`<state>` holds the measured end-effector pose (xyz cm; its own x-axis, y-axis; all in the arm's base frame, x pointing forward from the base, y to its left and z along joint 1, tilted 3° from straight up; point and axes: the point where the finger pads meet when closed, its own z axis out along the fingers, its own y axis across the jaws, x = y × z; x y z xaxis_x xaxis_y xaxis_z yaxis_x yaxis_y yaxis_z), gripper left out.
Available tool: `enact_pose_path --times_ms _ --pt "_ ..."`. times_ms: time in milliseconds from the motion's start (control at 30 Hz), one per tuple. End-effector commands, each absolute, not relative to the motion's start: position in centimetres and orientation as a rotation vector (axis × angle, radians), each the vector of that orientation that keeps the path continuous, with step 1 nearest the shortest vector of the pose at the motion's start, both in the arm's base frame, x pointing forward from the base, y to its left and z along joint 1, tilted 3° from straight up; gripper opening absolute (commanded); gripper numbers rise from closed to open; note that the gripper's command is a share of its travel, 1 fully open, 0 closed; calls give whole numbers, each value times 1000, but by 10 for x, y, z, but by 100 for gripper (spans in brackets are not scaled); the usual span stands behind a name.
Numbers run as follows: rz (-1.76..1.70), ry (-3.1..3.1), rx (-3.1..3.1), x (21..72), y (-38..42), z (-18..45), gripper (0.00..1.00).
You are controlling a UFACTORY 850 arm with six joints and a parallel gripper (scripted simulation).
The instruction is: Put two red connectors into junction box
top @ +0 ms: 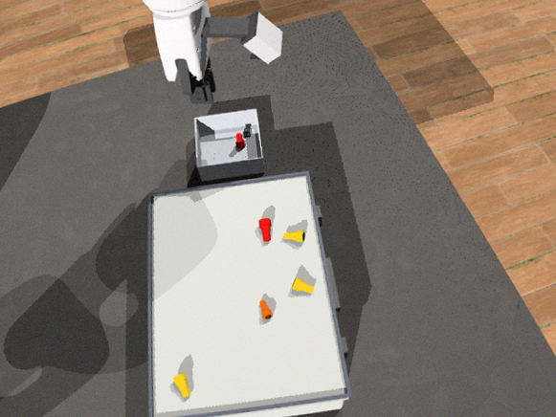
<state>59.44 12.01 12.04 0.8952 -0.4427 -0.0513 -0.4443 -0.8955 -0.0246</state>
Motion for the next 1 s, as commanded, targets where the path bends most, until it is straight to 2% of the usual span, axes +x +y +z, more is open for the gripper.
enact_pose_path --times_ms 0,200,433,900,933,967 --pt "67 708 -3023 595 122 91 2" --pt "67 708 -3023 593 124 37 2" --pt "67 708 -3023 592 125 9 2" --pt "67 708 -3023 592 126 1 2" --pt "67 708 -3023 592 126 1 30" --pt "67 708 -3023 592 126 1 30"
